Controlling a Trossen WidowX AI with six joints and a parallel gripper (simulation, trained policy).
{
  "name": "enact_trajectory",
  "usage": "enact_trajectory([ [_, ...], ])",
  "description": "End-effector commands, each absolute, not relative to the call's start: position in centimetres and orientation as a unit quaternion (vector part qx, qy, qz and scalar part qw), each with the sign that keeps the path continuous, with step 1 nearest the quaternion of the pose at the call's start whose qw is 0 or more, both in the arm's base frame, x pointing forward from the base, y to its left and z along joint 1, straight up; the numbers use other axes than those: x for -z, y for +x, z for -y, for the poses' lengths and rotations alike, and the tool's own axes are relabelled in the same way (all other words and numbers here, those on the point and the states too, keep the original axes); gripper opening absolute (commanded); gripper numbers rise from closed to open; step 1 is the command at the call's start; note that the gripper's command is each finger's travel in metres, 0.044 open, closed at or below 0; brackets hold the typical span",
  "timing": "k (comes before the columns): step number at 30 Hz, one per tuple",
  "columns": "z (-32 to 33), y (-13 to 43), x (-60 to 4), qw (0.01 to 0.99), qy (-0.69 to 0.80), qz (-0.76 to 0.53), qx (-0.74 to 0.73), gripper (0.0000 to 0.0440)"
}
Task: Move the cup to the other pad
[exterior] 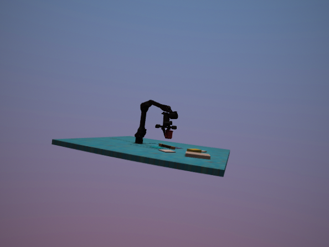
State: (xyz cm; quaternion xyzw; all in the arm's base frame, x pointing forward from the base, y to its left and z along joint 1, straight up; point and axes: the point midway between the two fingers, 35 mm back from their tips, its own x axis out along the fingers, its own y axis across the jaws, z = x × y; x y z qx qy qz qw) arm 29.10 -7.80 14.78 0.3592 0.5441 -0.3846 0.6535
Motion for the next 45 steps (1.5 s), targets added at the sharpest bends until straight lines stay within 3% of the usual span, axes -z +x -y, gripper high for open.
enact_trajectory([
  [1,8.6,28.6,-14.5,0.654,0.362,-0.537,0.391,0.0000],
  [37,10.2,22.4,-6.9,0.622,0.392,-0.520,0.434,0.0010],
  [41,10.3,21.7,-6.3,0.619,0.394,-0.519,0.439,0.0028],
  [45,10.7,21.8,-6.2,0.625,0.401,-0.505,0.441,0.0090],
])
